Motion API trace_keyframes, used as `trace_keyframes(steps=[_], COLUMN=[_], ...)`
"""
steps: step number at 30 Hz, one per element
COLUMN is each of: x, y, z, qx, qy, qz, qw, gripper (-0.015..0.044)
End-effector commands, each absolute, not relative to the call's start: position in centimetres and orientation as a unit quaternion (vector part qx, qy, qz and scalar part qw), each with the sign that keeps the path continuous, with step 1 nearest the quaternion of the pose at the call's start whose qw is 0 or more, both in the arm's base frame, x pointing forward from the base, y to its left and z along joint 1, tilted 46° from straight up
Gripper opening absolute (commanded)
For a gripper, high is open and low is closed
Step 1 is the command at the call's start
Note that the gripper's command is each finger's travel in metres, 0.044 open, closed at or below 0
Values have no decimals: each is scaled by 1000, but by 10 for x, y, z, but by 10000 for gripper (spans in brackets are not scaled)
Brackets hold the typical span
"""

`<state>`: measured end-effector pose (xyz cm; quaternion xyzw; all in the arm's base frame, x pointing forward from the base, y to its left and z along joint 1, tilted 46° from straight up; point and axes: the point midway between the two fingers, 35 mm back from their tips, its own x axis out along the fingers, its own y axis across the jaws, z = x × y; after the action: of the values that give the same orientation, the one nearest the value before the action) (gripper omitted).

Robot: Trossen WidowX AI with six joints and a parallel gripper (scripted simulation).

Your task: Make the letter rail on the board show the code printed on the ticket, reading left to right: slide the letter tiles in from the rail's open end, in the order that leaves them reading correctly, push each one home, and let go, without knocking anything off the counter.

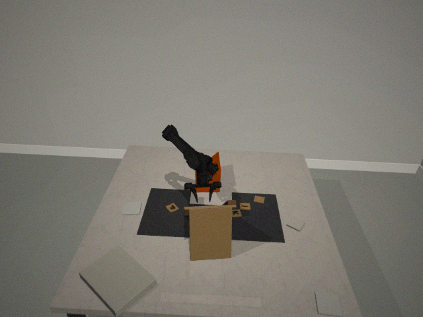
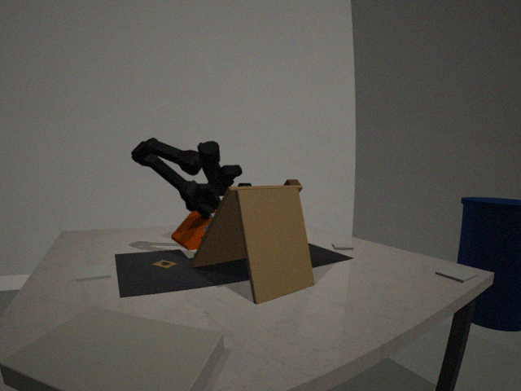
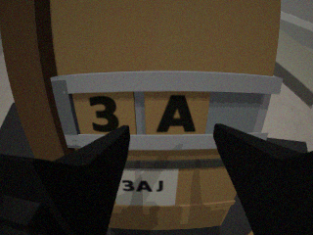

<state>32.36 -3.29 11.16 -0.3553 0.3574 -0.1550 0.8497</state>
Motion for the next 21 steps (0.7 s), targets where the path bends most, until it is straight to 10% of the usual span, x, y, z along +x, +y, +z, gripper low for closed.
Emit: trace_keyframes(steps=[1, 21], x=[322, 317], y=[-32, -29], z=[114, 118], qx=[-352, -352], qy=[354, 354], qz=[-158, -158], qw=[852, 852], gripper=[295, 295])
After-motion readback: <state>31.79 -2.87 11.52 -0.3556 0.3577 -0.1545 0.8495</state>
